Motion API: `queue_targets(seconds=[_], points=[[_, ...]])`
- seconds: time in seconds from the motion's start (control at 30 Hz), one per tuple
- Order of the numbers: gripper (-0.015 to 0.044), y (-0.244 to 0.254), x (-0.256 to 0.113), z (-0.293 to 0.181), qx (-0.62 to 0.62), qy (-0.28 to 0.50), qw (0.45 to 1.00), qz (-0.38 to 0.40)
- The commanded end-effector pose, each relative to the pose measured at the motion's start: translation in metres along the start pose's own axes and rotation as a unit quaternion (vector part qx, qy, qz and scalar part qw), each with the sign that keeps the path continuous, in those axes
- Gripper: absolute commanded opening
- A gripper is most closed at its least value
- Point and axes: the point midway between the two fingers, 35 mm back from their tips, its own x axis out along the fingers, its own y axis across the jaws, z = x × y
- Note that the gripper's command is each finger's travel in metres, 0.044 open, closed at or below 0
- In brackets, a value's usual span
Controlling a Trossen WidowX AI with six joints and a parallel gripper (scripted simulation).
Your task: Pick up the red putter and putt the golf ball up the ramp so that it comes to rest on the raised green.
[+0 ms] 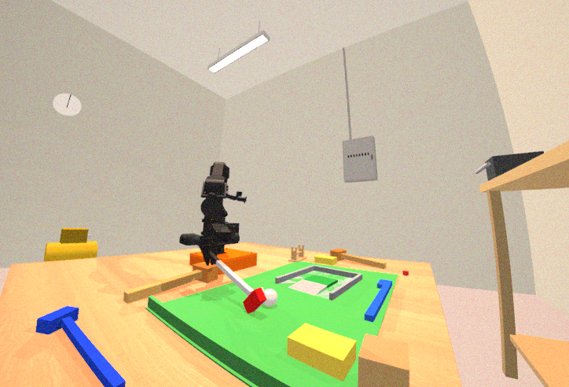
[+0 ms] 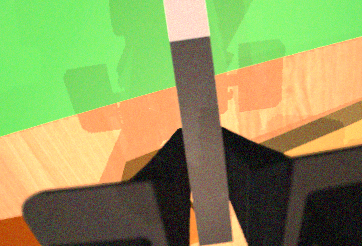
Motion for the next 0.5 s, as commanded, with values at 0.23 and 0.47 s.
queue_targets(seconds=[0.23,0.47], points=[[0.0,0.096,0.0,-0.007,-0.01,-0.003,1.0,0.003],[0.0,0.095,-0.021,-0.005,-0.01,-0.003,1.0,0.003]])
